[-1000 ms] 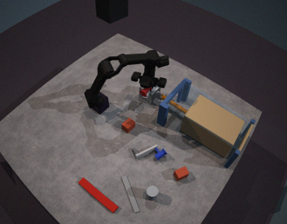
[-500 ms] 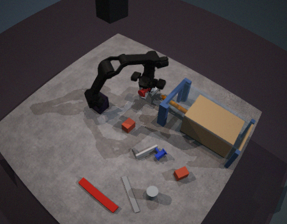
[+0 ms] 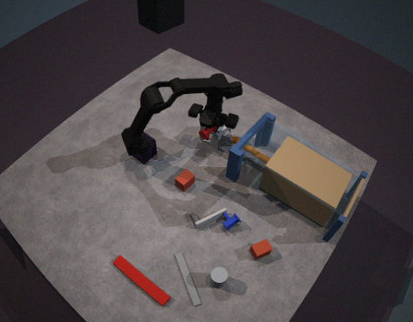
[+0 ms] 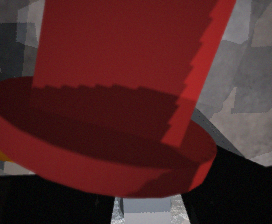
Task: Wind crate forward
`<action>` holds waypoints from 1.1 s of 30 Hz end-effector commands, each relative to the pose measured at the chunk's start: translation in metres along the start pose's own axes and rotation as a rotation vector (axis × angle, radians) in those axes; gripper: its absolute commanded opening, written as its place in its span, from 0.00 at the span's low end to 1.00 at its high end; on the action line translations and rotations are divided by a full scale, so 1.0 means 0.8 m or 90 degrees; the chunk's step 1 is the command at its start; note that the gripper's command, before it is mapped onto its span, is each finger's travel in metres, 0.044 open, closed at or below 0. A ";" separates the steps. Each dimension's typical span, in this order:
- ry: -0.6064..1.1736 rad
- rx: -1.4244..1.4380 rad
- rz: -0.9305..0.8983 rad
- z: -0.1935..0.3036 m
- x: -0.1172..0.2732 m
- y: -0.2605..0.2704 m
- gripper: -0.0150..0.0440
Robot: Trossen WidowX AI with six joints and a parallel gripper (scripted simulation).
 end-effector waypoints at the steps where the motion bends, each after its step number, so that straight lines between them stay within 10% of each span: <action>1: 0.000 -0.016 0.002 0.002 -0.005 -0.001 0.25; 33: 0.000 0.027 -0.002 0.001 -0.006 0.002 0.25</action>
Point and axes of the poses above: the point midway between the two fingers, 35 mm back from their tips, its own x axis back along the fingers, its own y axis across the jaws, z = x × y, the point moved 4 cm from there along x, back along the fingers, and after that the axes turned 9 degrees about x, right-handed, at the moved point
